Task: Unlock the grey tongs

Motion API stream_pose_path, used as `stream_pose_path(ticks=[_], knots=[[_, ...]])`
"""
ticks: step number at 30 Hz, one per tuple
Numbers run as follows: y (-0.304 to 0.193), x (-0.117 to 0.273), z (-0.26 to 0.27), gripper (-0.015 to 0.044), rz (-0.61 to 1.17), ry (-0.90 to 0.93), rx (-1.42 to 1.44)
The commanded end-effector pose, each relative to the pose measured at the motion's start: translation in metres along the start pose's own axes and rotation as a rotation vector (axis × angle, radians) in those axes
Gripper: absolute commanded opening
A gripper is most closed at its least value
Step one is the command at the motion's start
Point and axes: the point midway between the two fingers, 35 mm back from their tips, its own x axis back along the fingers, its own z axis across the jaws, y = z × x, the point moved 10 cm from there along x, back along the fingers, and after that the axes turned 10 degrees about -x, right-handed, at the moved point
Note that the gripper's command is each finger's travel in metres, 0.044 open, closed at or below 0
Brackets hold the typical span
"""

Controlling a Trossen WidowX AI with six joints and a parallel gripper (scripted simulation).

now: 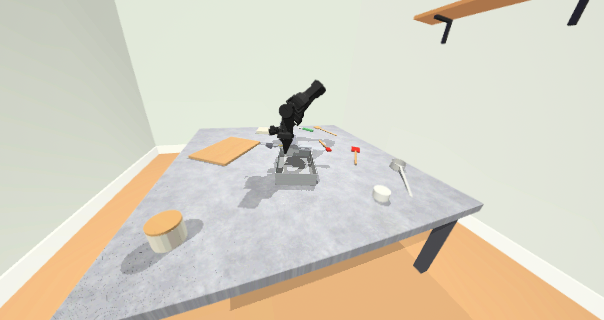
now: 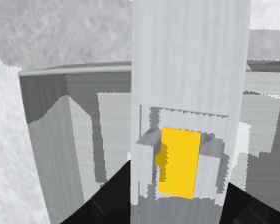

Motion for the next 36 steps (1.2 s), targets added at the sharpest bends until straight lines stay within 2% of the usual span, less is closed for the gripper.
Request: stream_pose_path(ticks=[1,24,36], knots=[[-0.001,-0.001,0.004,-0.0150,-0.011,-0.038,0.007],[-0.008,0.000,0.023,-0.0150,-0.033,-0.293,0.012],[0.000,0.003,0.027,-0.0150,-0.030,-0.295,0.032]])
